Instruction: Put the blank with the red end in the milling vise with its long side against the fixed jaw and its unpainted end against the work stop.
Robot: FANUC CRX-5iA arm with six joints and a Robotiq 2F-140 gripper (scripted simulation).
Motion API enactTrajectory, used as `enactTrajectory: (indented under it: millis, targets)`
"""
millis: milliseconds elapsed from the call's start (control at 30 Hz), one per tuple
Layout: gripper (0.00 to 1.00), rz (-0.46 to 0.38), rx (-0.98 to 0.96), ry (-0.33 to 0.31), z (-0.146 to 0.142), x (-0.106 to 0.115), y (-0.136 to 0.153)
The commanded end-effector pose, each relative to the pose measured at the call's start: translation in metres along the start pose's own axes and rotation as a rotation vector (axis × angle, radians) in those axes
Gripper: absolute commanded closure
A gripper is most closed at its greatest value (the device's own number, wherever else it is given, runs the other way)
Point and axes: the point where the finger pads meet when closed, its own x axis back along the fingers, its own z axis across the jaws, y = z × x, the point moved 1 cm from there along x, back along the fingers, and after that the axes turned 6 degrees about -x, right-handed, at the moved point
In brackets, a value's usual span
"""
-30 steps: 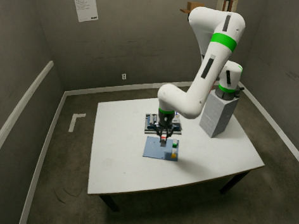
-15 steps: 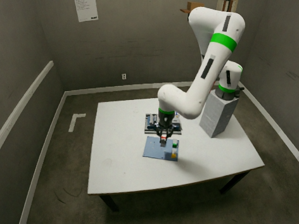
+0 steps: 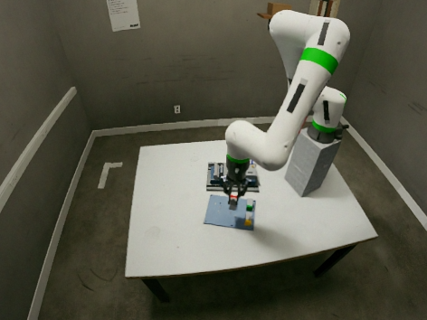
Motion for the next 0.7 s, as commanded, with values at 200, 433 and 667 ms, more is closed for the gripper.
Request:
enactTrajectory:
  millis: [200, 433, 667]
  targets:
    - [0.9, -0.001, 0.077, -0.001, -0.001, 0.0, 0.001]
    - [0.9, -0.001, 0.145, -0.001, -0.001, 0.0, 0.001]
    - [0.9, -0.001, 0.14, -0.002, -0.008, -0.001, -0.014]
